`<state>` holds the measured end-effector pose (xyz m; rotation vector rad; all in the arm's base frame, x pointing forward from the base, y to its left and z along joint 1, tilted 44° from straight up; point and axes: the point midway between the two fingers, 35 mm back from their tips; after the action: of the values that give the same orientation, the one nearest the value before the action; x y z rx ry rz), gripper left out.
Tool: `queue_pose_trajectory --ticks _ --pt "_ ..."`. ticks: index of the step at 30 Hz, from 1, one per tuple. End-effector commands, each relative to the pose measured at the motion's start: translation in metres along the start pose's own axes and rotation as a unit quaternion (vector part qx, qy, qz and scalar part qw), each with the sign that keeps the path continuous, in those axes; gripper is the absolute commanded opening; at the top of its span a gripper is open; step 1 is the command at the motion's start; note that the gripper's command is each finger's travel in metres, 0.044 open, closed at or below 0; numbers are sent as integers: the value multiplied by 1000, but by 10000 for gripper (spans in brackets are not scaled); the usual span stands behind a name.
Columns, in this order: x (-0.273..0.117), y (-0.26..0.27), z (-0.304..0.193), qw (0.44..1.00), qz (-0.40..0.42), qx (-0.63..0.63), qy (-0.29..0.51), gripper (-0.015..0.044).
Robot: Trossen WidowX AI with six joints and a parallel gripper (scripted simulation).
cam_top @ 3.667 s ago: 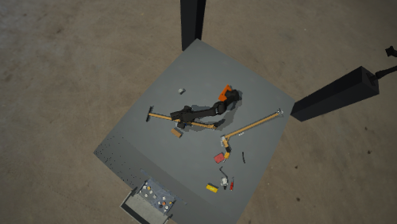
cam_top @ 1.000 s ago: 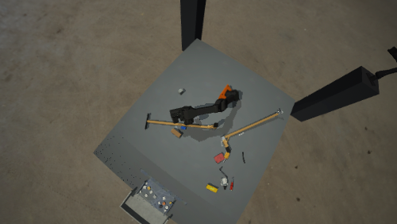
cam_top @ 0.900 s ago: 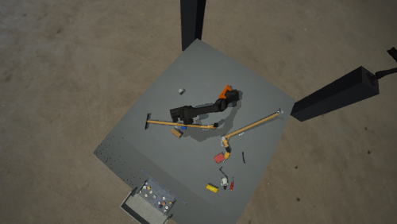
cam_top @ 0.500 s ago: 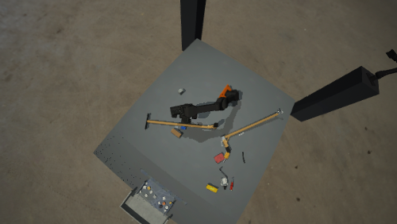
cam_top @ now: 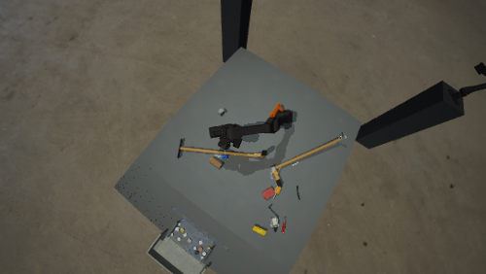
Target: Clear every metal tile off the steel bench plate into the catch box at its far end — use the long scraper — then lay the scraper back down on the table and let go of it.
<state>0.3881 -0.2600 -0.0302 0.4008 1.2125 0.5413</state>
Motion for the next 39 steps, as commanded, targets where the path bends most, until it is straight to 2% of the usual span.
queue_pose_trajectory --ticks 1,21,39 --pt "-8 -1 -2 999 -5 43 -3 0" --pt "-36 -4 -10 953 -12 302 -20 0" --pt "-15 -6 -9 950 -13 310 -21 0"
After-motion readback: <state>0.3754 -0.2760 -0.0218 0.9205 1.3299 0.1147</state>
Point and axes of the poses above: the point midway between the two fingers, 35 mm back from their tips, its own x axis out along the fingers, its own y axis across the jaws, z = x × y, and after that the axes turned 4 degrees about -x, right-handed
